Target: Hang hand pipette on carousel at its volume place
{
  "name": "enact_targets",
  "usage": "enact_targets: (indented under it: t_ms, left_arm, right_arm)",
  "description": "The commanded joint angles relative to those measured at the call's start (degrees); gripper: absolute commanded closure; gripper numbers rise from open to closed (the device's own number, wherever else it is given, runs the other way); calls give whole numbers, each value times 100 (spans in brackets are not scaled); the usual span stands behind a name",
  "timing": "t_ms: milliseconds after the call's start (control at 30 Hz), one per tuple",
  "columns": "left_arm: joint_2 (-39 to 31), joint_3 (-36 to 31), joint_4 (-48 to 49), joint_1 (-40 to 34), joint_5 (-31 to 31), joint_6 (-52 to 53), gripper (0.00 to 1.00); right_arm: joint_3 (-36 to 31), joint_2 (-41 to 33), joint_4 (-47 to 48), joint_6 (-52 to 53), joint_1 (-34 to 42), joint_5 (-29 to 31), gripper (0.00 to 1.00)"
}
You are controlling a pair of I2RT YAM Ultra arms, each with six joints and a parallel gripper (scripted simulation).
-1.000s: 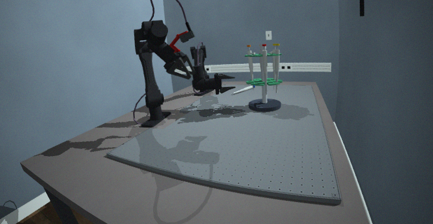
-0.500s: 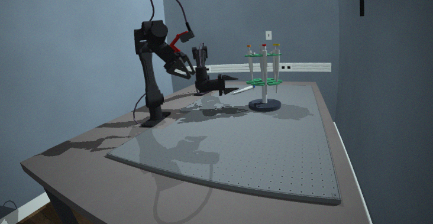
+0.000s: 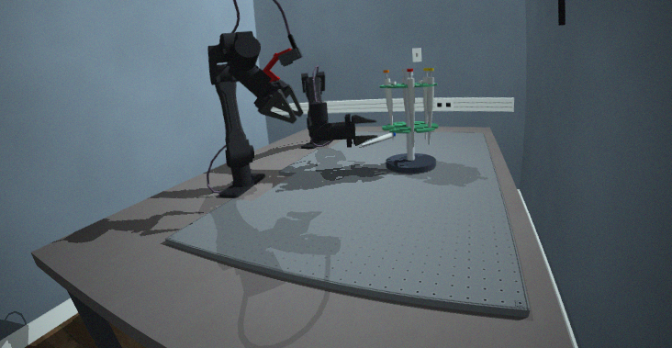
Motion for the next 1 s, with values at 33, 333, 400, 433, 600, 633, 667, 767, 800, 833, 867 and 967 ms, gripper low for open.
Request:
enact_targets:
  t_ms: [33,333,400,433,600,633,667,767,800,833,867,967]
  left_arm:
    - [-21,233,-143,130,152,68,51]
    - [117,358,-217,300,323,54,51]
    - [126,375,-223,319,342,56,51]
    - [126,375,-223,319,342,56,51]
    - [76,434,-245,376,399,63,51]
    - [77,435,-247,376,400,62,51]
    - [79,439,-251,355,400,61,51]
    - [61,337,-207,320,349,25,51]
    - [61,337,-207,320,349,25,51]
    - [61,337,-207,320,349,25,51]
    - [61,337,-207,320,349,25,51]
    - [82,445,-258,344,397,57,100]
  right_arm:
    - [140,1,82,-28,-48,-121,0]
    - [140,1,82,-28,-48,-121,0]
    - [140,1,82,-28,-48,-121,0]
    - [140,1,82,-28,-48,-121,0]
    - [140,1,82,-28,-48,-121,0]
    - [140,1,82,-28,-48,-121,0]
    - [140,1,82,-28,-48,-121,0]
    - [140,1,82,-28,-48,-121,0]
    - [140,1,82,-28,-48,-121,0]
    - [140,1,82,-28,-48,-121,0]
    - [140,1,82,-28,-48,-121,0]
    - [140,1,82,-28,-48,-121,0]
